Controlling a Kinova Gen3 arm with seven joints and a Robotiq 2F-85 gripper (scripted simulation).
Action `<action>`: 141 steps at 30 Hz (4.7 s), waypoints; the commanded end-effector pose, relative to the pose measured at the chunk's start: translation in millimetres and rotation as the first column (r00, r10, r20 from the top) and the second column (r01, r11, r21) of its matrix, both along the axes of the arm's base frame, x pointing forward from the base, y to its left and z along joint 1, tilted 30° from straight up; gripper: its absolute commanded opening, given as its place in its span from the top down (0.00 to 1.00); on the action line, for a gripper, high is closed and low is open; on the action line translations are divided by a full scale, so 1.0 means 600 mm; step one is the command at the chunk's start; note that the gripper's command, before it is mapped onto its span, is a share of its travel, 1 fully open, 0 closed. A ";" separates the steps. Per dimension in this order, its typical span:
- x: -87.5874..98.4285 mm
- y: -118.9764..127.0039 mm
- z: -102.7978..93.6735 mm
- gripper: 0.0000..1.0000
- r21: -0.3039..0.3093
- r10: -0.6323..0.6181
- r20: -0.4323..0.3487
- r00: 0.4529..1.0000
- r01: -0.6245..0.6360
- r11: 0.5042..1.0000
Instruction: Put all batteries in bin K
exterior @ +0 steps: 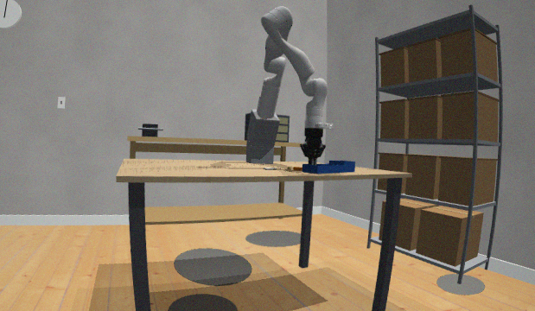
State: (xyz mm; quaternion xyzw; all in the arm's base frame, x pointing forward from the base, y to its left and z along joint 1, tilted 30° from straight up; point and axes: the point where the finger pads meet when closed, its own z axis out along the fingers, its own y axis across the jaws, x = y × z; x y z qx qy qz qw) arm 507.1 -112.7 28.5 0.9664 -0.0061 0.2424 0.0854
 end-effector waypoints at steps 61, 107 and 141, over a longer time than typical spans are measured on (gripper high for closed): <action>-0.041 0.154 0.062 0.91 -0.001 0.001 0.002 1.000 -0.001 1.000; 0.006 0.137 -0.024 0.91 -0.001 0.001 0.002 1.000 -0.001 1.000; 0.006 0.137 -0.024 0.91 -0.001 0.001 0.002 1.000 -0.001 1.000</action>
